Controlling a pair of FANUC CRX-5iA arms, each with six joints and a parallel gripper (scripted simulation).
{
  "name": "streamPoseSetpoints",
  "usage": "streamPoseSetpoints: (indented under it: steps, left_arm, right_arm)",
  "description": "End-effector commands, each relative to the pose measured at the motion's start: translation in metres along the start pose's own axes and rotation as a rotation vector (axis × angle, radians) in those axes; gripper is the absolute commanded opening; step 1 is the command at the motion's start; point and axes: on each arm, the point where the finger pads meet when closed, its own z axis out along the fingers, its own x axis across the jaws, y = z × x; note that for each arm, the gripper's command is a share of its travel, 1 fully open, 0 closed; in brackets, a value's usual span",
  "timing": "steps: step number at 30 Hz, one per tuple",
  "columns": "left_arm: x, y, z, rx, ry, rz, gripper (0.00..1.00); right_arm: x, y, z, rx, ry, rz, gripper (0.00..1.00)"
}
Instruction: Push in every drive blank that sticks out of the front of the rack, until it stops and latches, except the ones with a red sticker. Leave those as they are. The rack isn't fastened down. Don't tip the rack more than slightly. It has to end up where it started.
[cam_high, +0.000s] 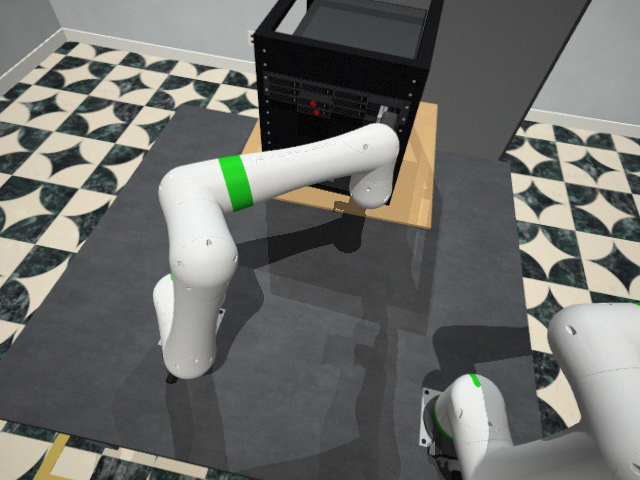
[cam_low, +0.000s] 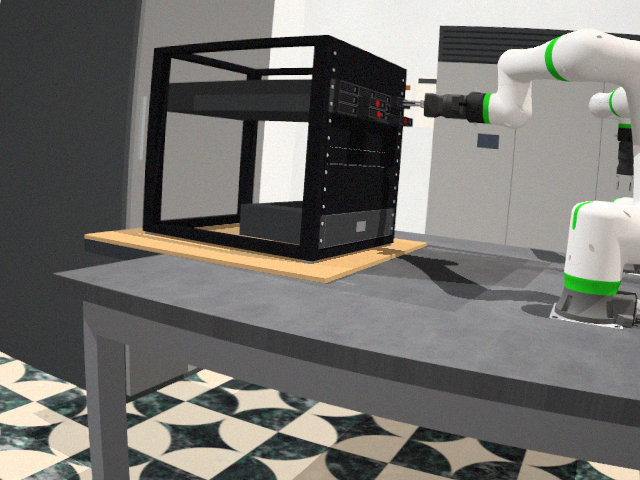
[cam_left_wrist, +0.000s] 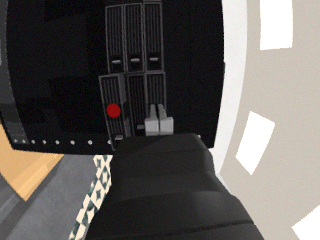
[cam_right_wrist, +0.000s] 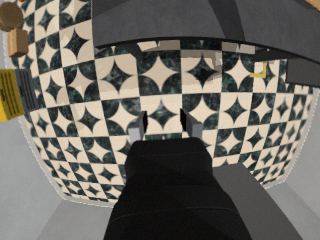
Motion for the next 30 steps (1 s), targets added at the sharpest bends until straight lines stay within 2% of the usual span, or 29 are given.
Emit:
streamPoseSetpoints:
  steps: [1, 30]
  left_arm:
    - [0.002, 0.0, 0.0, 0.0, 0.002, -0.002, 0.0]
    - [0.002, 0.0, 0.012, 0.0, 0.002, -0.002, 0.0]
  right_arm:
    - [0.0, 0.0, -0.001, -0.002, 0.0, 0.0, 1.0]
    - [0.0, 0.0, -0.001, -0.002, 0.0, 0.0, 1.0]
